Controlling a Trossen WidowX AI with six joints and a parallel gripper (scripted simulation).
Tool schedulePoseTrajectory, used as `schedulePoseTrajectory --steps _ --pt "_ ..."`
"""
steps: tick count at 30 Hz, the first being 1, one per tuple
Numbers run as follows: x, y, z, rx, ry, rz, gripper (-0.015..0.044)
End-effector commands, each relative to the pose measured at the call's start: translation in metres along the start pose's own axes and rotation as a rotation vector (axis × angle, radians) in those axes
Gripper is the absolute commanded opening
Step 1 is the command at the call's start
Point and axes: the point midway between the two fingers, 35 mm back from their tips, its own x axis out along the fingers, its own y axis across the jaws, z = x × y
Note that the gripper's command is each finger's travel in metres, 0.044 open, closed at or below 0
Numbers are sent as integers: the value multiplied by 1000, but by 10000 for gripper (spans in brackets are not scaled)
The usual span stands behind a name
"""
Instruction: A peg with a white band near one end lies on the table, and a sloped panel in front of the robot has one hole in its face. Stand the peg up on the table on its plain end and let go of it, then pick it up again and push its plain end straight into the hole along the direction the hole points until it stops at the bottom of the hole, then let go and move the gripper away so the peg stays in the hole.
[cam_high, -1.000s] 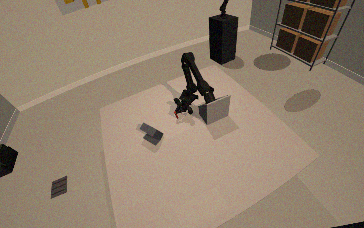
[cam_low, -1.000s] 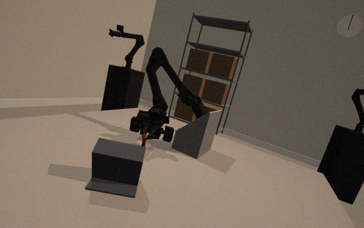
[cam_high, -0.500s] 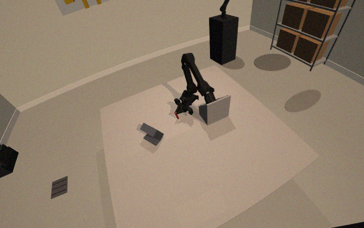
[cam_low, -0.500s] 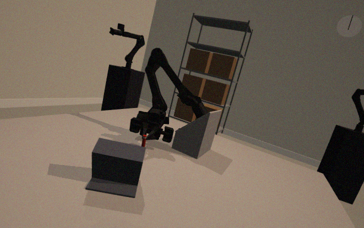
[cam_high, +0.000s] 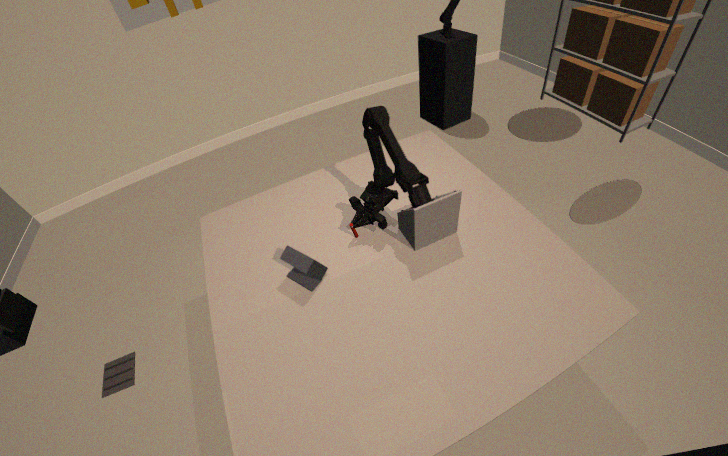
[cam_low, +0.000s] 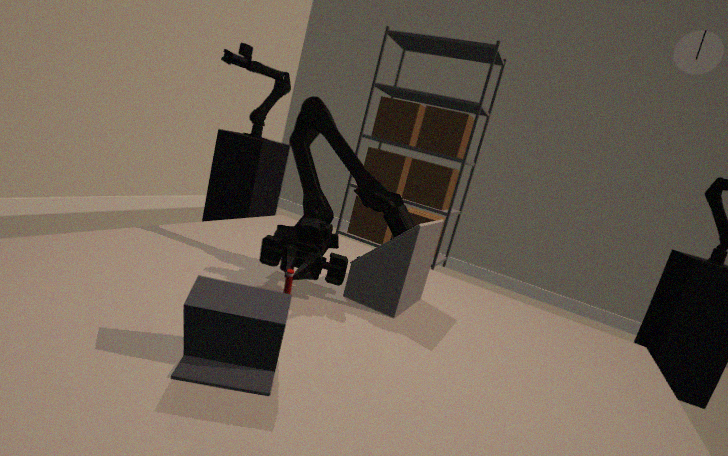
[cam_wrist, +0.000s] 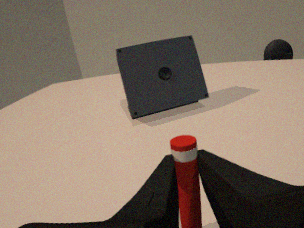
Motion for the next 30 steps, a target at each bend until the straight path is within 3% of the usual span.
schedulePoseTrajectory --steps 1,30 --pt "-1 0 -2 0 1 0 49" --pt "-7 1 -5 -10 -46 0 49"
